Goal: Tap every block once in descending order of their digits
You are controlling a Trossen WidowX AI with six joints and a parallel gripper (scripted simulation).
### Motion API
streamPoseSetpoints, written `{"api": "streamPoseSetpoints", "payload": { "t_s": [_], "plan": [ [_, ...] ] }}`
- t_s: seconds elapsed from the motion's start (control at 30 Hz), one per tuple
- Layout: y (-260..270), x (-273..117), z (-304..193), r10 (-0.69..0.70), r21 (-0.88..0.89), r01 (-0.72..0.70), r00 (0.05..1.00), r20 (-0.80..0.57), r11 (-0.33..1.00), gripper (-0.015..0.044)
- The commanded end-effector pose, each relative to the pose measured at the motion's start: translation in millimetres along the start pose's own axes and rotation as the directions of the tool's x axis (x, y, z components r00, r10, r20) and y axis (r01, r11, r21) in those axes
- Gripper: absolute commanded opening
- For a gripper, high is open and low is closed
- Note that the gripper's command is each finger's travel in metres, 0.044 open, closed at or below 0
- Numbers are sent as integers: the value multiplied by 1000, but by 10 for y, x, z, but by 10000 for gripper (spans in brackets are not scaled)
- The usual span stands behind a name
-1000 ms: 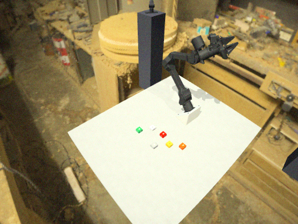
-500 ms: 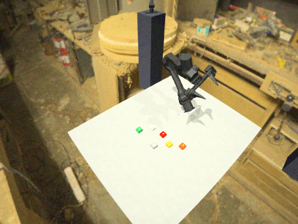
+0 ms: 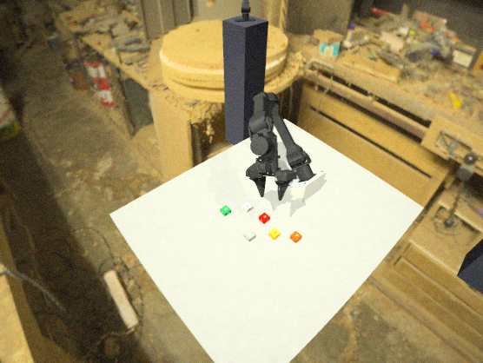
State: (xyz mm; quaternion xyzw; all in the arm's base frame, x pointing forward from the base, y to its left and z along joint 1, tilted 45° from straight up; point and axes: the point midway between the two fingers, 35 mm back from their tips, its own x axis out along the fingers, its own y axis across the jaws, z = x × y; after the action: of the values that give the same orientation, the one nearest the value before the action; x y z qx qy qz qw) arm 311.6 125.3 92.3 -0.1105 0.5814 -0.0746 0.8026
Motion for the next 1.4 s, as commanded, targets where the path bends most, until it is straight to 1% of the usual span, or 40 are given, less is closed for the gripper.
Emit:
{"api": "streamPoseSetpoints", "payload": {
  "t_s": [0.0,0.07,0.17,0.23,0.27,1.0,1.07,1.2,1.27,1.37],
  "plan": [
    [-631,84,-106,-208,17,212,970,-124,977,400],
    [-952,88,-193,-306,1,313,931,-197,950,400],
    [-1407,40,-336,-435,-48,442,848,-302,896,400],
    [-1597,2,-399,-484,-79,489,804,-346,869,400],
    [-1621,-4,-407,-490,-83,495,798,-351,865,400],
    [-1621,-4,-407,-490,-83,495,798,-351,865,400],
    [-1509,50,-431,-487,-82,492,800,-351,867,400],
    [-913,311,-660,-485,-82,489,801,-352,868,400],
    [-818,351,-716,-487,-82,492,800,-352,867,400],
    [-818,351,-716,-487,-82,492,800,-352,867,400]
  ]
}}
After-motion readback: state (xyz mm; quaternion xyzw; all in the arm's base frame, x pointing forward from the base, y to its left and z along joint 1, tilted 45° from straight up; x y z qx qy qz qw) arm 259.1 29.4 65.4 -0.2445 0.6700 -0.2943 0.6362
